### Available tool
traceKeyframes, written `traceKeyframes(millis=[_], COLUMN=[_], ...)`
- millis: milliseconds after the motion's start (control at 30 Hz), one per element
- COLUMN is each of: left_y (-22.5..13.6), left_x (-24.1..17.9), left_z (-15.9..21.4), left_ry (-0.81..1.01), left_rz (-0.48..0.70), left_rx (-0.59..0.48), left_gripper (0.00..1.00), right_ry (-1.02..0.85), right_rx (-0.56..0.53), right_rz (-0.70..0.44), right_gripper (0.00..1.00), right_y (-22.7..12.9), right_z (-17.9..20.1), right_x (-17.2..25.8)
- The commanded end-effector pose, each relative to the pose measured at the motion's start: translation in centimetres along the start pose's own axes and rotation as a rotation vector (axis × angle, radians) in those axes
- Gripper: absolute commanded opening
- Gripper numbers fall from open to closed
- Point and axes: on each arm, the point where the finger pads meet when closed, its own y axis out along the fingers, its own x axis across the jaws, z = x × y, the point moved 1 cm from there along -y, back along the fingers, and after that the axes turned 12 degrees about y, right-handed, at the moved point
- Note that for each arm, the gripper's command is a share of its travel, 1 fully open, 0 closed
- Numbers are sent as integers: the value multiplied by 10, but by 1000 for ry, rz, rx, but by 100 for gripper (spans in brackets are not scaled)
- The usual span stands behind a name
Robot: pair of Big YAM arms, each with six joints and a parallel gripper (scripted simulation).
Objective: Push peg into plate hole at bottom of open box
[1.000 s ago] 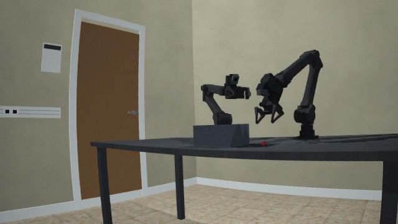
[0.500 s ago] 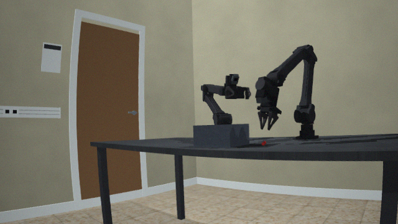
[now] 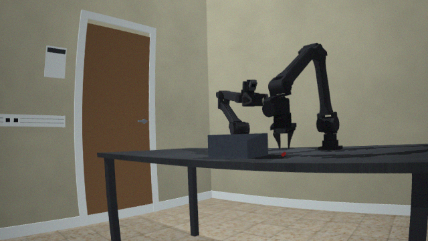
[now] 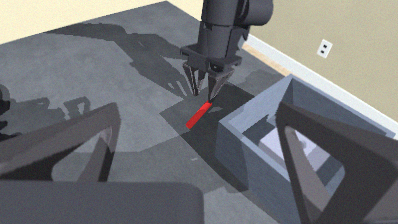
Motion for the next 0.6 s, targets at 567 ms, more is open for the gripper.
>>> traceKeyframes(millis=[567], left_y=[27], left_x=[-5], left_z=[-9], left_ry=[-60], left_rz=[-7], left_rx=[83], left_gripper=[28], right_ry=[9], right_rx=[-32], right_rz=[-7], right_gripper=[100], right_y=[1], right_z=[-18], right_x=[4])
